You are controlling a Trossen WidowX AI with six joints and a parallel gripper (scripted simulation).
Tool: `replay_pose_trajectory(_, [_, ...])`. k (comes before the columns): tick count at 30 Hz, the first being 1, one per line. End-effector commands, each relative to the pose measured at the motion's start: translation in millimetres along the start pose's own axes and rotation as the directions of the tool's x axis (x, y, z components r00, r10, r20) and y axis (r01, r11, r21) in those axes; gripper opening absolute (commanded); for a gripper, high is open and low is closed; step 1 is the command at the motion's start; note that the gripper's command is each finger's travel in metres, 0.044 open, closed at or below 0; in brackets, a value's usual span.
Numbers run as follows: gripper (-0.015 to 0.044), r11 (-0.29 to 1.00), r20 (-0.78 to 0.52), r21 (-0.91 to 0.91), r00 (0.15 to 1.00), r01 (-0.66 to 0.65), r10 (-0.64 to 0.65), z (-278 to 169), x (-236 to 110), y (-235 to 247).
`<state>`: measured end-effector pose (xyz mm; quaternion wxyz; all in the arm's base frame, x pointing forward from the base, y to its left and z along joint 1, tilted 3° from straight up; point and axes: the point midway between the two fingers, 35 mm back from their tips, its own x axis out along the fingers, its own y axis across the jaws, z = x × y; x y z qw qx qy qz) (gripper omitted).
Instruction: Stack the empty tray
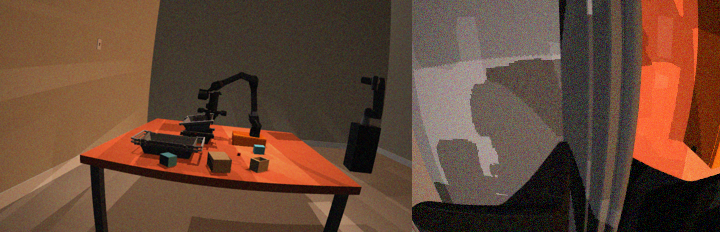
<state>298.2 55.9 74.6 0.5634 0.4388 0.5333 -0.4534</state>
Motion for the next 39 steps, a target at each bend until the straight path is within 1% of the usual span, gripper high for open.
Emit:
replay_pose_trajectory(1, [0.0,1.0,0.0,-0.005,1.0,0.021,-0.021,0.3,6.5,-5.7])
replay_pose_trajectory(29, [0.0,1.0,0.0,-0.005,1.0,0.021,-0.021,0.3,6.5,-5.7])
replay_pose_trajectory(39, [0.0,1.0,0.0,-0.005,1.0,0.021,-0.021,0.4,15.6,-7.9])
